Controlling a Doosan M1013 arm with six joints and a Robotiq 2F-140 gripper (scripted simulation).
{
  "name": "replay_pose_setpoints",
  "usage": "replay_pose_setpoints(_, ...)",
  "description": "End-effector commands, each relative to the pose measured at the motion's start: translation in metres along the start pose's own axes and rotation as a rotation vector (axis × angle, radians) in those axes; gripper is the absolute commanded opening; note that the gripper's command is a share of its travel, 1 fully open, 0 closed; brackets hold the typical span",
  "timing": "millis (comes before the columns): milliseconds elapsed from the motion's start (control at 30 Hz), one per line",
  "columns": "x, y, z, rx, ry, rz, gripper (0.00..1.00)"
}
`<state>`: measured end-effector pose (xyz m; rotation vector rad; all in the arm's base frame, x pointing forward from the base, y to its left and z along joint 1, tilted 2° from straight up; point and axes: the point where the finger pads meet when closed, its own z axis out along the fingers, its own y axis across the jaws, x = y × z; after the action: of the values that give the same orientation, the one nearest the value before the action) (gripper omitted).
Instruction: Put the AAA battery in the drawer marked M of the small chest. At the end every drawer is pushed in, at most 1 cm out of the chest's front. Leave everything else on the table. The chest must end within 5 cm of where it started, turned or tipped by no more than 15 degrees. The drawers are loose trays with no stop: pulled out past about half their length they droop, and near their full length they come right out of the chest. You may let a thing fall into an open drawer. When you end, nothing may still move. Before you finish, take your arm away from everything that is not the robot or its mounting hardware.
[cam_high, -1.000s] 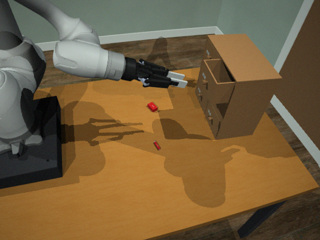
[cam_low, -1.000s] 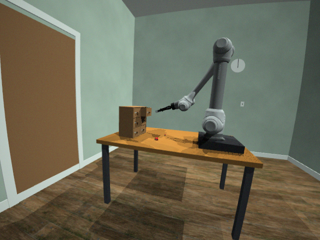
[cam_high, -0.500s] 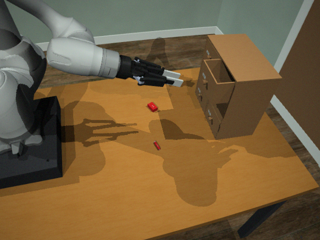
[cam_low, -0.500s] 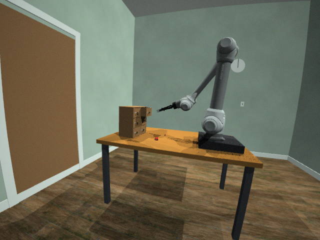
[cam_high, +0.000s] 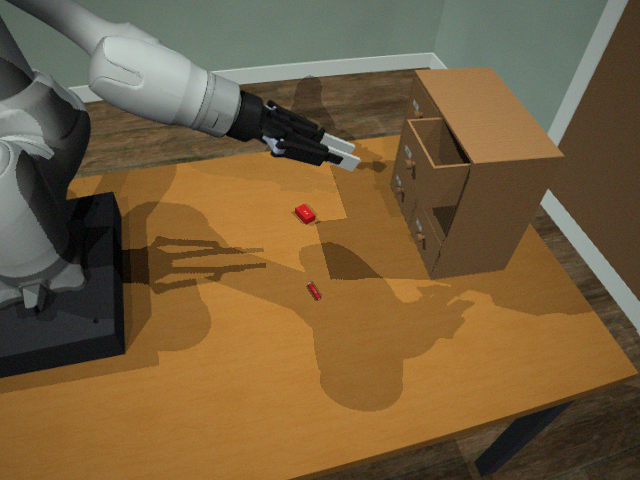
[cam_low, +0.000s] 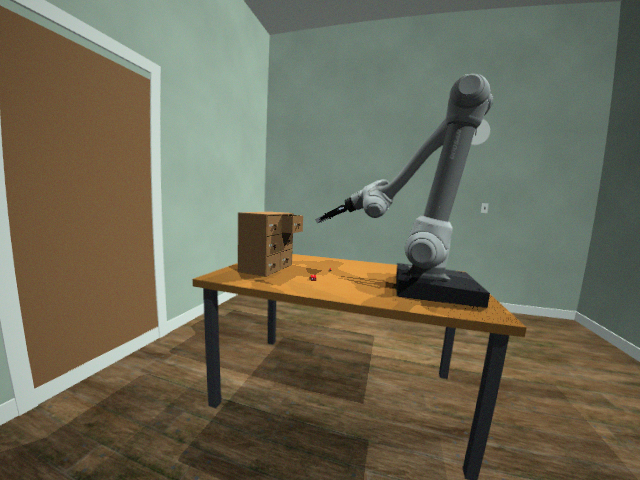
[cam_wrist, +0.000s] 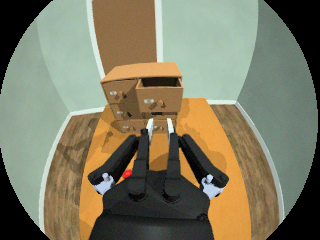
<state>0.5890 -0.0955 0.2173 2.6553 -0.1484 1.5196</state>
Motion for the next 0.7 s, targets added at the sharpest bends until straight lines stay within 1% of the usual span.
replay_pose_setpoints(0, 0.001, -0.001, -0.004, 0.019, -0.047, 0.002, 0.20)
replay_pose_setpoints(400, 0.004, -0.002, -0.012, 0.023, -0.123, 0.001, 0.20)
replay_pose_setpoints(667, 0.006, -0.001, -0.020, 0.020, -0.190, 0.000, 0.20)
